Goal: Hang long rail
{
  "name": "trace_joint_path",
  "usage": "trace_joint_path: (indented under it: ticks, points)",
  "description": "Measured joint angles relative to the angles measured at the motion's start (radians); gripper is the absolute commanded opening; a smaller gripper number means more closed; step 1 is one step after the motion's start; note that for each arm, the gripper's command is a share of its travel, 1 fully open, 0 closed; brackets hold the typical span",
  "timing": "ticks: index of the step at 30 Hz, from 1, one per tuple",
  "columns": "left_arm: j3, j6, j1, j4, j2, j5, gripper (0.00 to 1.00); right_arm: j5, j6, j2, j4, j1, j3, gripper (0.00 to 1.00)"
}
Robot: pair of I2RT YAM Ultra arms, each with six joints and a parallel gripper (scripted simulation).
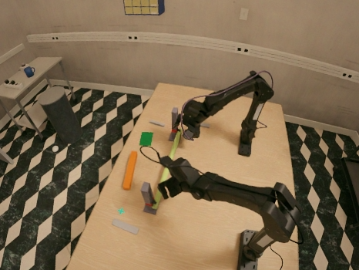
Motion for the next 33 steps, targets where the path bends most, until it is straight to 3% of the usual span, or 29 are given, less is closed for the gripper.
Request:
trace_joint_path:
  ticks: [6,14,33]
  points:
    - [-0.089,-0.125,0.053,0.110,-0.066,0.024,1.00,0.000,0.000,0.000,0.000,0.000,0.000,1.00]
    - [-0.135,-0.154,0.184,0.209,-0.037,-0.011,1.00,0.000,0.000,0.000,0.000,0.000,0.000,1.00]
    - [-0.137,-0.159,0.188,0.222,-0.024,-0.014,1.00,0.000,0.000,0.000,0.000,0.000,0.000,1.00]
